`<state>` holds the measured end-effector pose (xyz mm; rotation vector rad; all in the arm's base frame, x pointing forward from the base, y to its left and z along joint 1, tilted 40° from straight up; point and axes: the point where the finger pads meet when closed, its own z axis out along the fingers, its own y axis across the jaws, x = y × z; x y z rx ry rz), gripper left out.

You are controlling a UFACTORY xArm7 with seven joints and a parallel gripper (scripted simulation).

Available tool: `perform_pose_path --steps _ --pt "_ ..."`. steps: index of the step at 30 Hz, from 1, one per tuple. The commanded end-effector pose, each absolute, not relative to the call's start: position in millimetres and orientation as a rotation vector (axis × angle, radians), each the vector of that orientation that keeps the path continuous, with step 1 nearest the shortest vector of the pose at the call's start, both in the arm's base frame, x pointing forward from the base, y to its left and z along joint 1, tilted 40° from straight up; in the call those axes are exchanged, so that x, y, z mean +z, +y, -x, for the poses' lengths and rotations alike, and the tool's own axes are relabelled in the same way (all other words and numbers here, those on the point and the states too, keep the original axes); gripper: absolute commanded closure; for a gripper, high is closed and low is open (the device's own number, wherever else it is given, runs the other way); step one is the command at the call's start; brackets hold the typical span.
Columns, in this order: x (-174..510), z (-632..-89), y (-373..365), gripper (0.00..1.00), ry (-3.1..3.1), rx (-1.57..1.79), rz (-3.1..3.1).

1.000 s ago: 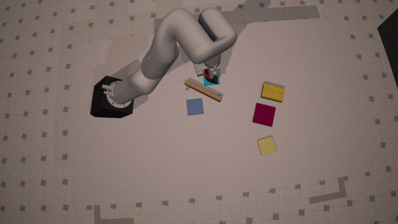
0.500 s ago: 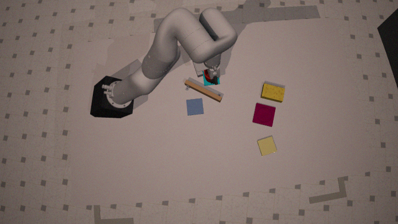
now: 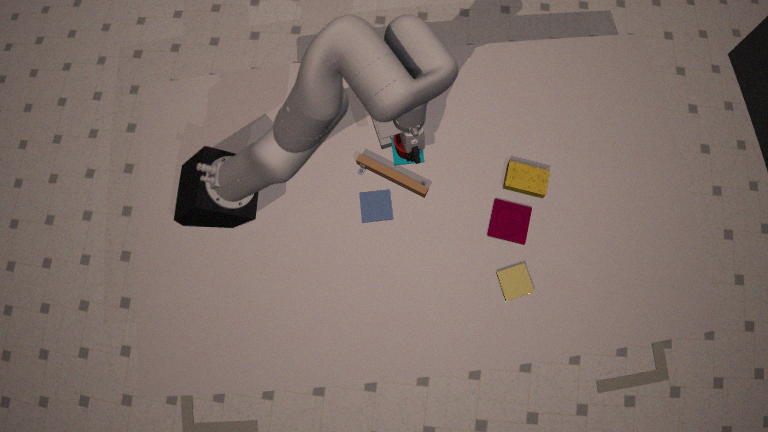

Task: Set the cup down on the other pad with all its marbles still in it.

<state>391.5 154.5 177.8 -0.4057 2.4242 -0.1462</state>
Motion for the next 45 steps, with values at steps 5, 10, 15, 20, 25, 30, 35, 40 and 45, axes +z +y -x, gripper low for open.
perform_pose_path --steps 5,10,15,20,25,30,35,40,45 --pt "178.5 -391.6 155.1 0.0 2.423 -0.146 0.406" --pt "178.5 -391.6 155.1 0.0 2.423 -0.146 0.406" --pt "178.5 -391.6 155.1 0.0 2.423 -0.146 0.406" --pt "178.5 -391.6 155.1 0.0 2.423 -0.146 0.406" --pt "178.5 -391.6 155.1 0.0 2.423 -0.146 0.406" --pt "178.5 -391.6 155.1 0.0 2.423 -0.146 0.406" --pt "178.5 -391.6 155.1 0.0 2.423 -0.146 0.406" --pt "179.4 -390.9 155.1 0.0 2.423 -0.146 0.406" --pt "183.9 -387.2 155.1 0.0 2.423 -0.146 0.406"
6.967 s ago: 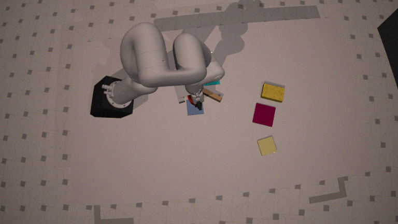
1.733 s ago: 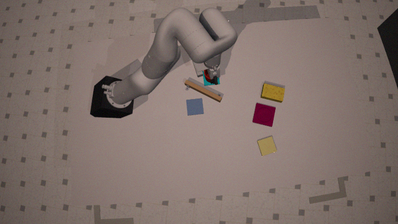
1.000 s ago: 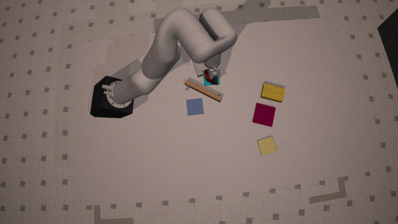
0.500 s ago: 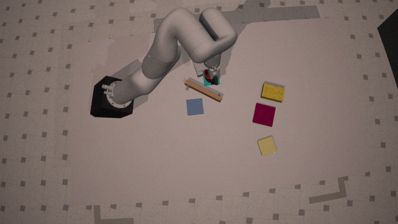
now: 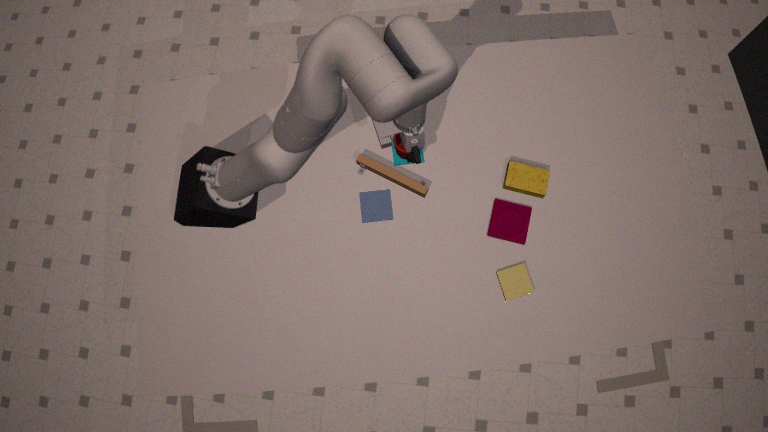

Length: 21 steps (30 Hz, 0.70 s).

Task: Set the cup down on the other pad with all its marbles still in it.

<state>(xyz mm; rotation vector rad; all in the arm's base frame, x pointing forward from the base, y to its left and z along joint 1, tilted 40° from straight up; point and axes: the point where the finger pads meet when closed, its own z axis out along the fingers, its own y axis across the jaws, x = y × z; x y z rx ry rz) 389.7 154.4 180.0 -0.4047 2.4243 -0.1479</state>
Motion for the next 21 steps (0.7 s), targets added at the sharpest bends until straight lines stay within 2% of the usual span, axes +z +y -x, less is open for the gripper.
perform_pose_path --steps 1,21 --pt "185 -386 155 0.0 2.423 -0.146 0.406" --pt "227 -352 155 0.0 2.423 -0.146 0.406"
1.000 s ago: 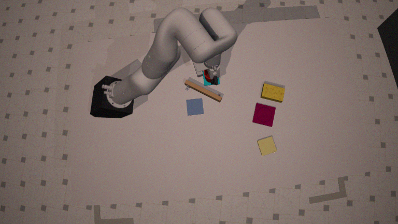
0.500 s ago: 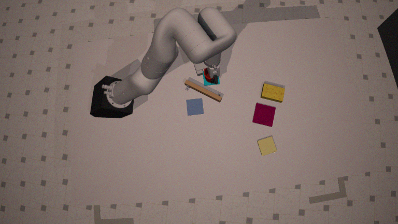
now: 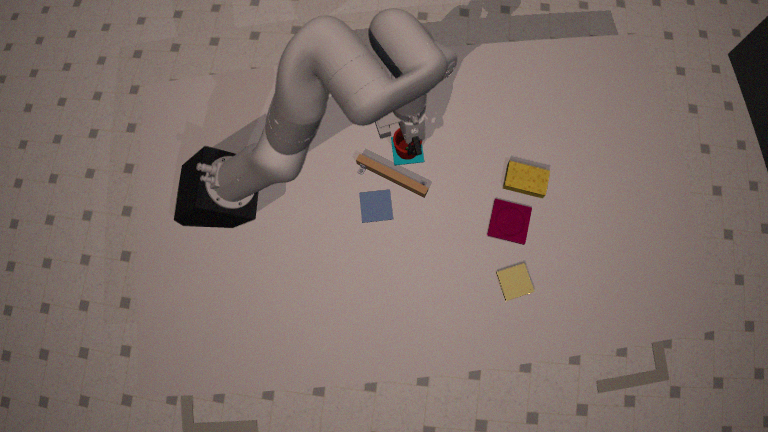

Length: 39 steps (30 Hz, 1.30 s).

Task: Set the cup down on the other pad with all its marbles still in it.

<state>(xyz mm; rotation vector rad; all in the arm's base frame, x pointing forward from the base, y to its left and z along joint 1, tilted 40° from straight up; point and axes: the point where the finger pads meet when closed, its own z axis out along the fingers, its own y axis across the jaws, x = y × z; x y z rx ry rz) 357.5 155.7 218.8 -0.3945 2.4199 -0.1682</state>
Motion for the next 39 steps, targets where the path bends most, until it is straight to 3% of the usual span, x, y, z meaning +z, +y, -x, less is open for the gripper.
perform_pose_path --steps 1,39 --pt "226.6 -351.9 155.1 0.0 2.423 -0.146 0.406" --pt "230.1 -349.0 155.1 0.0 2.423 -0.146 0.406"
